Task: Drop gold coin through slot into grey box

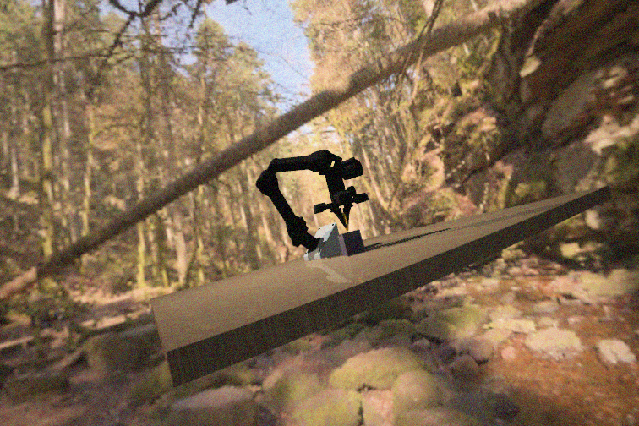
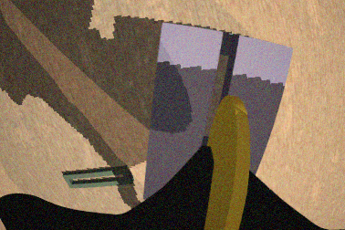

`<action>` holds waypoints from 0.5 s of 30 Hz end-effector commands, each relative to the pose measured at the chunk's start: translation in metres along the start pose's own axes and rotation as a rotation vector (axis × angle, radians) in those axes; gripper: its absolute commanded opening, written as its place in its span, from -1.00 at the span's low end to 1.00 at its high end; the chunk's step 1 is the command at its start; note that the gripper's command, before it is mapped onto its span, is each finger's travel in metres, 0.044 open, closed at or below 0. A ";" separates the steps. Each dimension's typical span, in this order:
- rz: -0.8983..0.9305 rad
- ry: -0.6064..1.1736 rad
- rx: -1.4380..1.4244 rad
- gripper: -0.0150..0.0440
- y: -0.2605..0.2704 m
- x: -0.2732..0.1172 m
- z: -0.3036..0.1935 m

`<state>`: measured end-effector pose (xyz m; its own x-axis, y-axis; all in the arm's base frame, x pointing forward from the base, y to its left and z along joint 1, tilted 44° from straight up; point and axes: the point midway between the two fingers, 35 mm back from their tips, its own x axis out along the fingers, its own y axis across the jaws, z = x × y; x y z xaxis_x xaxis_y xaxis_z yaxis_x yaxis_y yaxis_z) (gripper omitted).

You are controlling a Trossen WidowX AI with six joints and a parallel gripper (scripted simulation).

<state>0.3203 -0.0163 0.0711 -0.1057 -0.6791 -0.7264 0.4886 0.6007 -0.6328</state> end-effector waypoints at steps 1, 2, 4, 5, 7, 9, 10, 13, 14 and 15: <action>-0.005 0.000 -0.009 -0.49 -0.001 0.003 -0.001; -0.005 0.000 -0.009 -0.49 -0.001 0.003 -0.001; -0.005 0.000 -0.009 -0.49 -0.001 0.004 -0.001; -0.005 0.000 -0.009 -0.49 -0.001 0.004 -0.001; 0.000 0.000 0.000 -0.31 0.000 0.002 0.000; 0.000 0.000 0.000 -0.14 0.000 0.002 0.000; 0.000 0.000 0.000 -0.05 0.000 0.002 0.000; 0.000 0.000 0.000 0.05 0.000 0.002 0.000; 0.000 0.000 0.000 0.05 0.000 0.002 0.000; 0.000 0.000 0.000 0.05 0.000 0.002 0.000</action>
<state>0.3200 -0.0178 0.0694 -0.1058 -0.6791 -0.7264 0.4882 0.6009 -0.6329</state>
